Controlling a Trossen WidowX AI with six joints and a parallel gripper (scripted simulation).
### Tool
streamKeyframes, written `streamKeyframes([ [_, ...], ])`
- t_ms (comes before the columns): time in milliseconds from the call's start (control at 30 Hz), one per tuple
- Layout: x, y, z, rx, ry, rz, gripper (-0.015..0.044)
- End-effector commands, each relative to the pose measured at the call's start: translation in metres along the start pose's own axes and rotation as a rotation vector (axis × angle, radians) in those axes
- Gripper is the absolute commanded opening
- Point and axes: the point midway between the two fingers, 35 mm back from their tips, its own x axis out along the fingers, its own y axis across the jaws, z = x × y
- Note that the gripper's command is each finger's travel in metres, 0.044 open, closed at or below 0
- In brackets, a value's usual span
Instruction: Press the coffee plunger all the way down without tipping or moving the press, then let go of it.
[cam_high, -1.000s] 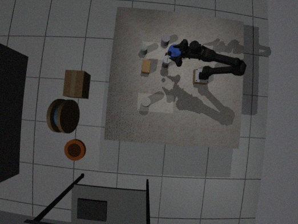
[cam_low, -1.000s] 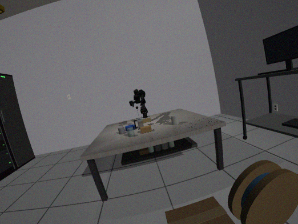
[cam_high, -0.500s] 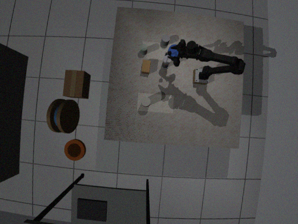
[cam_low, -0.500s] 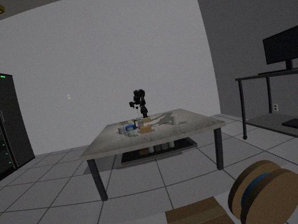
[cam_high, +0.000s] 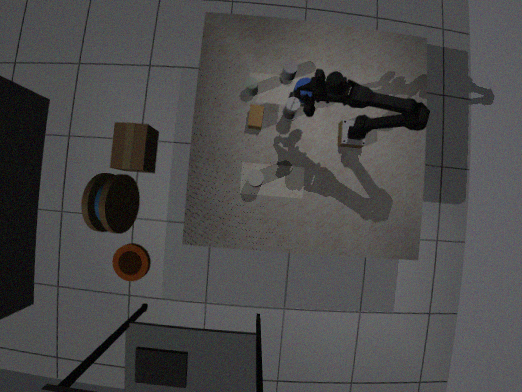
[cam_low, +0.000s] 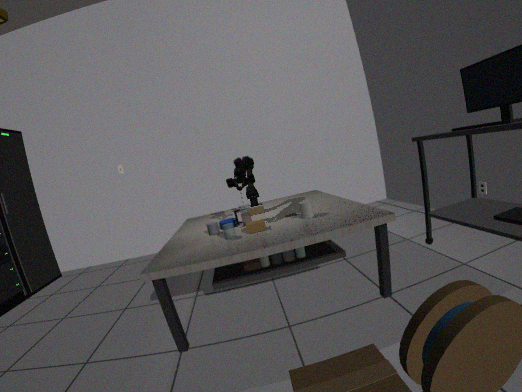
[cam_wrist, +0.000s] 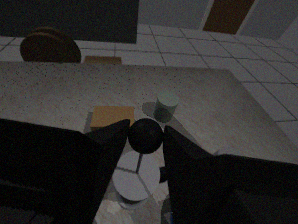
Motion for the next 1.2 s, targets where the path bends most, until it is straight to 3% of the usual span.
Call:
streamKeyframes([
  [0, 0.0, 0.0, -0.001, 0.005, 0.002, 0.001, 0.0119],
  [1167, 0.035, 0.0, -0.042, 0.005, 0.001, 0.001, 0.0119],
])
